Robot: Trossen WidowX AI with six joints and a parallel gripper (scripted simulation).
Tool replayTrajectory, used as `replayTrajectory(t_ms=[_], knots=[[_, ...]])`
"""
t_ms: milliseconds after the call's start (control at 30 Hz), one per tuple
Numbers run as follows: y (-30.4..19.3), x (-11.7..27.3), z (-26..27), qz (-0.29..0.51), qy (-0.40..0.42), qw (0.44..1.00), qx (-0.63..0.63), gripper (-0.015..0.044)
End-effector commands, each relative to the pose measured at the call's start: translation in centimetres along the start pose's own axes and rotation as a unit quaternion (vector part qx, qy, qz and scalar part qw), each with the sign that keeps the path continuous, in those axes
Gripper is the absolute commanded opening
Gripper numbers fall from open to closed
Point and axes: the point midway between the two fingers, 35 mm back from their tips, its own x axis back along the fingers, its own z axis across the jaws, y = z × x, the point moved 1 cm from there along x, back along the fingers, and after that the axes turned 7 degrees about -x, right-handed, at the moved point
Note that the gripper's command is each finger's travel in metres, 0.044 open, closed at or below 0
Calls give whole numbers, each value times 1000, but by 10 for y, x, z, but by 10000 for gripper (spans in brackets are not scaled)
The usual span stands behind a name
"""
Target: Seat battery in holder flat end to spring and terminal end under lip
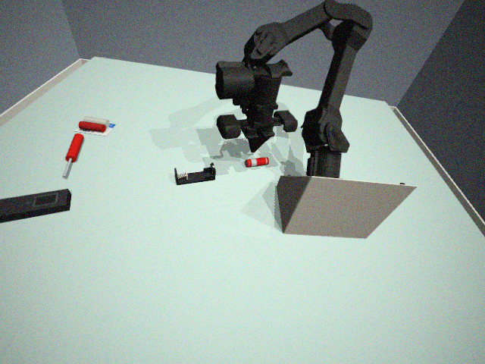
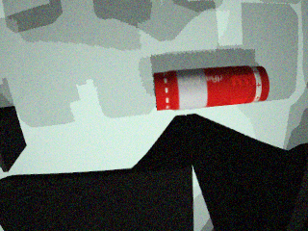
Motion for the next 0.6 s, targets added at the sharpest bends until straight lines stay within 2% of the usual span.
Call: replayTrajectory(t_ms=[0, 267, 567], knots=[[0, 22, 4, 4, 6, 1000, -2, 0], [0, 67, -2, -2, 2, 1000, -1, 0], [0, 65, -2, -3, 2, 1000, 2, 0]])
